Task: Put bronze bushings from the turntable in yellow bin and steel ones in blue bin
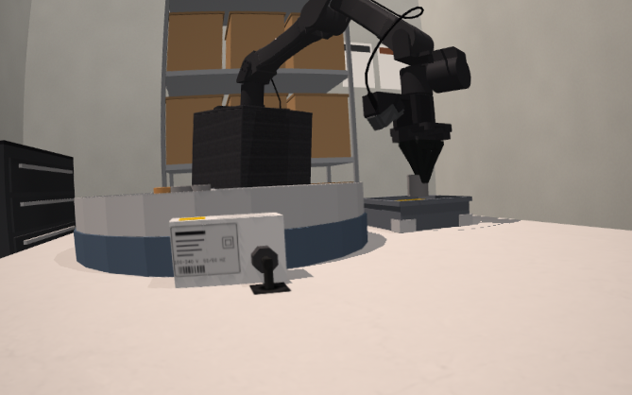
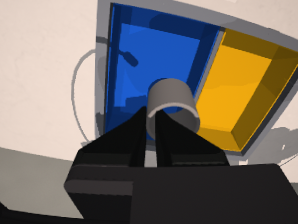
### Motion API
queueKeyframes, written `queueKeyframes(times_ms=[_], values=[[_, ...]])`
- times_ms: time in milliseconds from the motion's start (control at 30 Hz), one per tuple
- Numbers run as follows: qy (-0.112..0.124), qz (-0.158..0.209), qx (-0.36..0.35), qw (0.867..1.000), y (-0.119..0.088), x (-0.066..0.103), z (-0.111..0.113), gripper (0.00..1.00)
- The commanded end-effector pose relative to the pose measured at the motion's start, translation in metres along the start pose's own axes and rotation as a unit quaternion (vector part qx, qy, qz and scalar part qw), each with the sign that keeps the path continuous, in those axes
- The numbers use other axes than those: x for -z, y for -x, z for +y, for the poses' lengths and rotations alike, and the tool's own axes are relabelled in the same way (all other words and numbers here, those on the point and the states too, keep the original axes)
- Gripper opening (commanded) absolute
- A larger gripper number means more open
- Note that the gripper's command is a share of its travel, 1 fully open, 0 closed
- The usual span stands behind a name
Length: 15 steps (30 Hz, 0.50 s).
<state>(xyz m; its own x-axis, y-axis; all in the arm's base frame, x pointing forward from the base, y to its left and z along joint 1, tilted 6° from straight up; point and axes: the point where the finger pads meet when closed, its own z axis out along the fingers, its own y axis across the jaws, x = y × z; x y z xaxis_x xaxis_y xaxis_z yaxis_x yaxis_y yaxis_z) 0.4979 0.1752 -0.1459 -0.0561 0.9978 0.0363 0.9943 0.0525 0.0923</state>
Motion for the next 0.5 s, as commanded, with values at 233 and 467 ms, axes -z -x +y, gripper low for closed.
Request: queueKeyframes(times_ms=[233,467], values=[[0.004,-0.005,0.003,1.0,-0.006,0.001,0.003,0.0],[0.014,-0.001,0.003,1.0,-0.007,-0.006,0.008,0.0]])
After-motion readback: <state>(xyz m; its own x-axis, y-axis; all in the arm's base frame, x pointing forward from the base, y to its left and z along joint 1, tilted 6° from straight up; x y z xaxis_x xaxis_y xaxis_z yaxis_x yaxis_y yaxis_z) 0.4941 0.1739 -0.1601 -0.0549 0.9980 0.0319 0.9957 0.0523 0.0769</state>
